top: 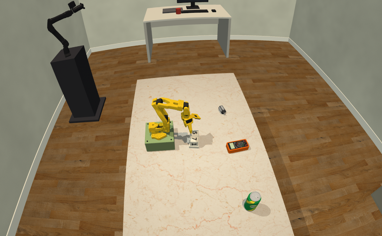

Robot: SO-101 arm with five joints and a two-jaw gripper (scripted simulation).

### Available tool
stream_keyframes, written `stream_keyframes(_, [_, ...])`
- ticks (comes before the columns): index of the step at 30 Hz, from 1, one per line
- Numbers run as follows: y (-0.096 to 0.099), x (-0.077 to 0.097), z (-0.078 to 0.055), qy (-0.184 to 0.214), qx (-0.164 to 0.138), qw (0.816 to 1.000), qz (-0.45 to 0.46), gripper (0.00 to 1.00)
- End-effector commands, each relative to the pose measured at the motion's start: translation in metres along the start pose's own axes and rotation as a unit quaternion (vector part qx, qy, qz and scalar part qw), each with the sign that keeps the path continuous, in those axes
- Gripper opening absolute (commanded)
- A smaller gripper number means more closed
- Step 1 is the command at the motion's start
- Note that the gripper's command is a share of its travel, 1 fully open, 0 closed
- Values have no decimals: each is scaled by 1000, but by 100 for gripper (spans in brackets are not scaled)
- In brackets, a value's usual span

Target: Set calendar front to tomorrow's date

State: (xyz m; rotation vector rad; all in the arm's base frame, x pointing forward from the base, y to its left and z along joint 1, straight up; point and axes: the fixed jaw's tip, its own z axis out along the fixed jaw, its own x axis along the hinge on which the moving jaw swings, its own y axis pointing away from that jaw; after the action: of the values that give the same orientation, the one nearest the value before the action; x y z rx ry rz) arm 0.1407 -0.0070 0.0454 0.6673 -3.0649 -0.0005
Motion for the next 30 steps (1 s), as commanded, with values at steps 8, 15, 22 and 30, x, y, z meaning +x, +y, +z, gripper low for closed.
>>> stream_keyframes(8, [11,3,-6,0,0,990,138,36])
stream_keyframes(15, [13,4,-7,0,0,985,175,36])
stream_keyframes(22, [14,5,-8,0,0,980,199,36])
stream_keyframes(30, [14,5,-8,0,0,979,202,36])
